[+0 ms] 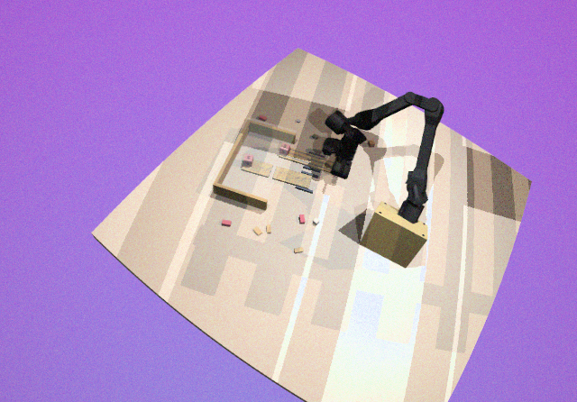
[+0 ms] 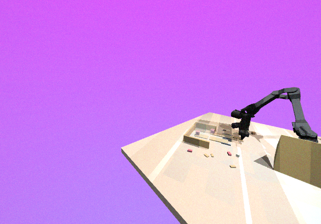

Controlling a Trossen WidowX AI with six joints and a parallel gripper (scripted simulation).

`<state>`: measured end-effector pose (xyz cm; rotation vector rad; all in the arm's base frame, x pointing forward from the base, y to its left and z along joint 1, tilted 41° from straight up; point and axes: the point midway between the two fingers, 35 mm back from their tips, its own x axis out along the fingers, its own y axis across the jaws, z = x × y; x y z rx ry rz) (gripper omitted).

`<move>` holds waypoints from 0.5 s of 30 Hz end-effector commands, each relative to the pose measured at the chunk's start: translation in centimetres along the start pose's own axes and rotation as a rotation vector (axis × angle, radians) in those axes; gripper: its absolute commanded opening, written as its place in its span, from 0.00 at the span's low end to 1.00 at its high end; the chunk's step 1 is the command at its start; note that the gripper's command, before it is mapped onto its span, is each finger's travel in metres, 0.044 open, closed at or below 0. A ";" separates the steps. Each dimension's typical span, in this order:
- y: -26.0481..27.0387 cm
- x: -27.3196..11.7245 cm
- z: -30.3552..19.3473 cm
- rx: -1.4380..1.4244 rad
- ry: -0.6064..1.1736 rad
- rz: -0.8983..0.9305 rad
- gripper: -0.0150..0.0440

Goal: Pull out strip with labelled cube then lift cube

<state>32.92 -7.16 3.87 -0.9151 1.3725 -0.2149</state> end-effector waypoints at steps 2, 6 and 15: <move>0.2 0.8 -1.8 -0.006 0.038 0.009 0.25; 0.2 0.8 -2.2 -0.007 0.038 0.008 0.25; 0.2 0.7 -3.1 -0.007 0.039 0.008 0.25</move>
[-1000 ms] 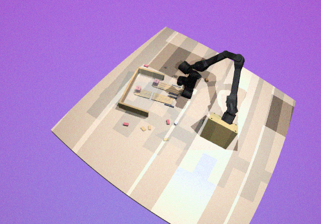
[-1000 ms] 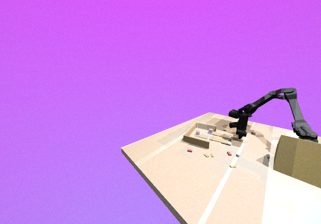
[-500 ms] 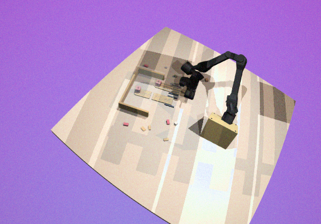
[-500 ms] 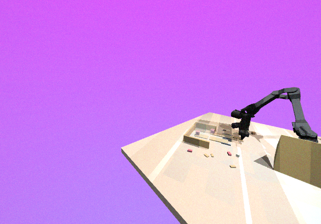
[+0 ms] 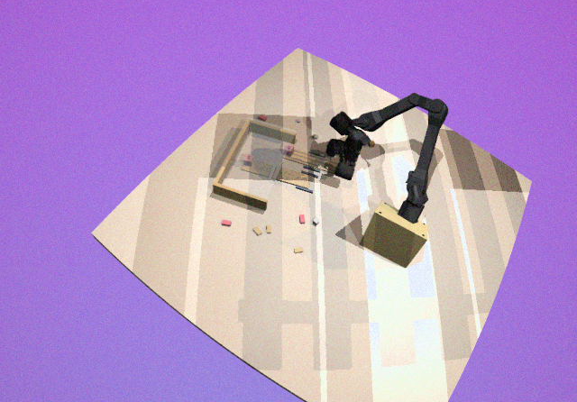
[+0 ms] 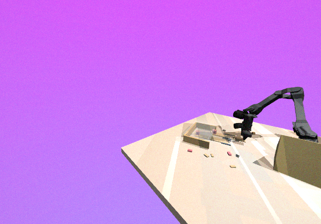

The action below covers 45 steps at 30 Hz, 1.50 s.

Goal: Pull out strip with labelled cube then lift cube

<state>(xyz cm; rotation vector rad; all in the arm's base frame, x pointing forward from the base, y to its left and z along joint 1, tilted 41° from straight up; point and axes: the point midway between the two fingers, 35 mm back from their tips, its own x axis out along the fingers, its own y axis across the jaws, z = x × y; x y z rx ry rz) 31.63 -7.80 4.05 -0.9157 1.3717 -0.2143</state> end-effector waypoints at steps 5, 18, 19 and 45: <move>0.2 0.8 -2.1 -0.007 0.040 0.009 0.25; 0.2 0.7 -3.3 -0.007 0.040 0.009 0.25; 0.2 0.7 -3.4 -0.007 0.040 0.009 0.25; 0.2 0.6 -5.5 -0.008 0.041 0.009 0.25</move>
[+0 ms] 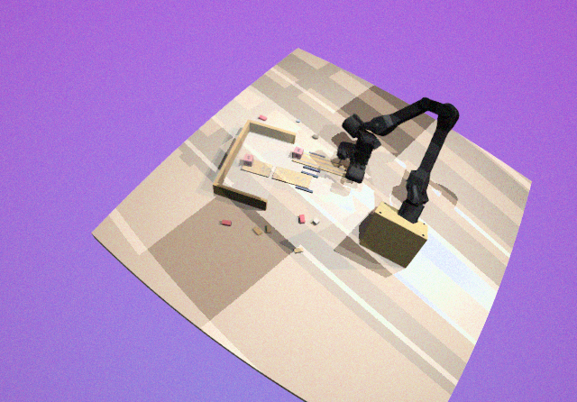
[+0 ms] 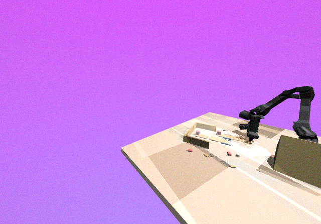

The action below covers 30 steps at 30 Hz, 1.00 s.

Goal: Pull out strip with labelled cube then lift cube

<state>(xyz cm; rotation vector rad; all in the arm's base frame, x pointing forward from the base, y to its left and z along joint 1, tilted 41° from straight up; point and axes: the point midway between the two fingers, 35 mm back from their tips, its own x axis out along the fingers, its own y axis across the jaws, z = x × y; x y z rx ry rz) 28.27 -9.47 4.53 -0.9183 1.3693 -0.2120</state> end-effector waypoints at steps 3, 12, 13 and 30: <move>0.3 0.7 -2.0 -0.006 0.044 0.009 0.25; 0.3 0.7 -2.7 -0.006 0.045 0.009 0.25; 0.3 0.7 -2.8 -0.006 0.045 0.009 0.25; -0.1 -2.6 -1.7 -0.003 0.026 0.010 0.25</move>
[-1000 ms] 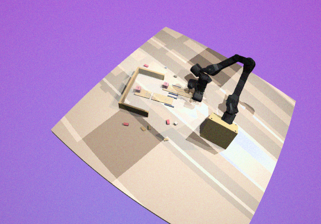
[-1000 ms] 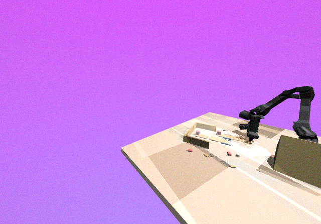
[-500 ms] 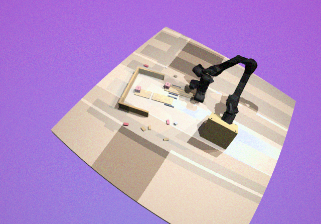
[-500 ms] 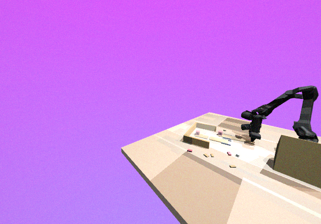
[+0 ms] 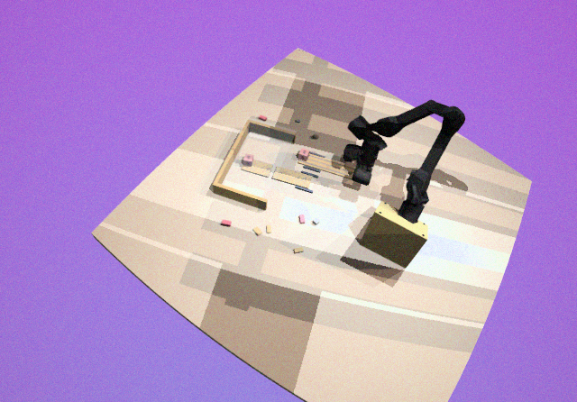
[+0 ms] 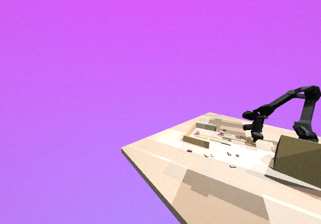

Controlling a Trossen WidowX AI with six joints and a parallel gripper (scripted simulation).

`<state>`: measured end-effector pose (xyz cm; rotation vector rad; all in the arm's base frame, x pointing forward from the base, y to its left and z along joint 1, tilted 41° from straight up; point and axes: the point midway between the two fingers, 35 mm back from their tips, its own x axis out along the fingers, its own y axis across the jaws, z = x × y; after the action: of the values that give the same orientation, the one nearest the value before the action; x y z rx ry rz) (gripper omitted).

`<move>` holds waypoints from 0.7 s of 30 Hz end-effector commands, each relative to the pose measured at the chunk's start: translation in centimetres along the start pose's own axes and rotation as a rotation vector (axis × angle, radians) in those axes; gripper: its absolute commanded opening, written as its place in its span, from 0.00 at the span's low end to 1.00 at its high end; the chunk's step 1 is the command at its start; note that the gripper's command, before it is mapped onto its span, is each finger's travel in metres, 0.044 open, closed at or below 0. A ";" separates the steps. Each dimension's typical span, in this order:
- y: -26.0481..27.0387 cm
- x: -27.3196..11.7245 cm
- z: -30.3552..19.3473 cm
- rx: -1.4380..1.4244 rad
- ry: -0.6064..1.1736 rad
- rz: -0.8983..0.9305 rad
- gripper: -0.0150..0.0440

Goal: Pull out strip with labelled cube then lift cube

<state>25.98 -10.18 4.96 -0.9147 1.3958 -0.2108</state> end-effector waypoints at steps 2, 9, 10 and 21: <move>-0.2 -3.6 0.7 0.001 0.019 0.000 0.25; 0.1 -3.7 0.8 0.002 0.021 0.000 0.30; 0.1 -3.6 1.3 0.008 0.021 0.000 0.34; 0.3 -3.7 5.1 0.025 0.019 0.001 0.83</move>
<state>28.52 -6.09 7.01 -0.8926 1.4138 -0.2298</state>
